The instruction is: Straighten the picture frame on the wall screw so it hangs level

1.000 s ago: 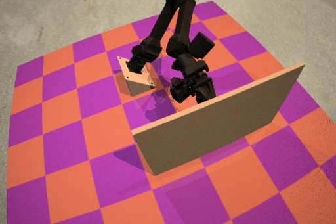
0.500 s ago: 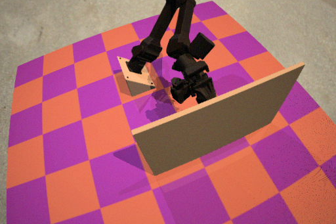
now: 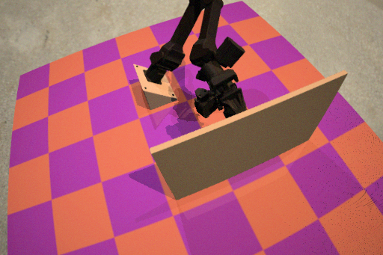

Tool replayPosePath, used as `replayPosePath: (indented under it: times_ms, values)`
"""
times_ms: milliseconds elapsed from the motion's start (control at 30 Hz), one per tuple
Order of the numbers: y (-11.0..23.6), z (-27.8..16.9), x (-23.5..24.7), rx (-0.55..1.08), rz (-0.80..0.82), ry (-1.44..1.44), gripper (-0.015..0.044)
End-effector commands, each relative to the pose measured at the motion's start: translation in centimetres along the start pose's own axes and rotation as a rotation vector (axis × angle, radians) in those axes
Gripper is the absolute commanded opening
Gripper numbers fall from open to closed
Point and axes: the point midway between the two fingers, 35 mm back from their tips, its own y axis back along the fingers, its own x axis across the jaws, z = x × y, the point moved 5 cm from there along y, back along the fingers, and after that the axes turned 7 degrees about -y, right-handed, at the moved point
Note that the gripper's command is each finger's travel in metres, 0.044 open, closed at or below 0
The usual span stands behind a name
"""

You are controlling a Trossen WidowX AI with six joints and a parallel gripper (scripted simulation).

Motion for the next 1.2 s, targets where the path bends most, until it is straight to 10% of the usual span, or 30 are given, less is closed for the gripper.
replayPosePath:
  times_ms: [0,1167]
  values:
    - [0.00,0.00,-0.04,0.000,0.000,0.017,0.0000]
    - [0.01,-0.12,0.23,-0.001,0.000,0.237,0.0000]
